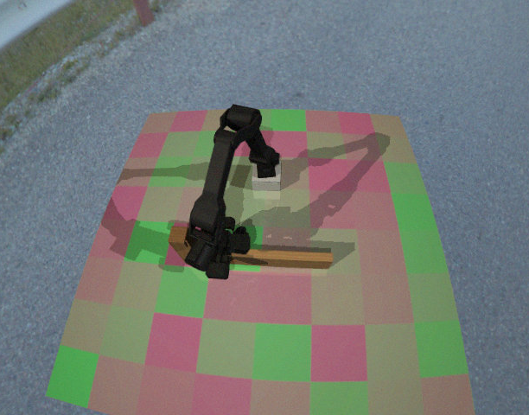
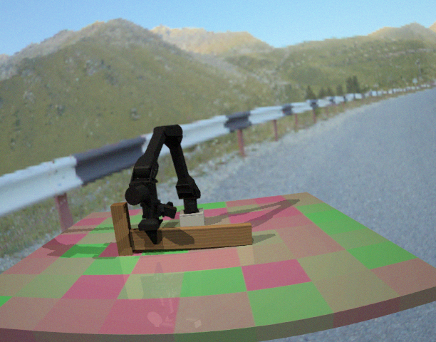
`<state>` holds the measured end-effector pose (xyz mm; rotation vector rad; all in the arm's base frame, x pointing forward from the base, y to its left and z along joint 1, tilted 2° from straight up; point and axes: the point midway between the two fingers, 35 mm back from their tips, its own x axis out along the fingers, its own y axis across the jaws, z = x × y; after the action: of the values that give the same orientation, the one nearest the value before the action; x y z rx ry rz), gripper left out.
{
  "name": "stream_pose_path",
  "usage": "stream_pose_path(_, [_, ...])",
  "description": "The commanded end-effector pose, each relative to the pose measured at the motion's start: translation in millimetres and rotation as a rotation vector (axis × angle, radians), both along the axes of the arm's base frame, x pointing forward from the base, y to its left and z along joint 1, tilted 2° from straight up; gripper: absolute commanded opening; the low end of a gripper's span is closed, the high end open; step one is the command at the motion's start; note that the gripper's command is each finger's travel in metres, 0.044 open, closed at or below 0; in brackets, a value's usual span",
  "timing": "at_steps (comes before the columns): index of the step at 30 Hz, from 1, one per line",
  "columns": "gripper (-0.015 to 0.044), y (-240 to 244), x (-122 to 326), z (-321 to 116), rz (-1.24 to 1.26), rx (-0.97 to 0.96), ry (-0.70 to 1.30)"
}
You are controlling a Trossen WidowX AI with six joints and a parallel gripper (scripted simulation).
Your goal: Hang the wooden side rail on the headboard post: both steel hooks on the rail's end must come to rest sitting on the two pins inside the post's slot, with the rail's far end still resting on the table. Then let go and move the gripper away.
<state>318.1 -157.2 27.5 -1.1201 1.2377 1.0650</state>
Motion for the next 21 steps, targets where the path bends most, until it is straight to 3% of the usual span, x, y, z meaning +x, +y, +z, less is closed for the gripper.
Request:
stream_pose_path(1, [0.0000, -1.3, 1.2, 0.8, -0.002, -0.007, -0.006])
stream_pose_path(21, [0.0000, -1.3, 1.3, -2.5, -0.002, -0.007, -0.006])
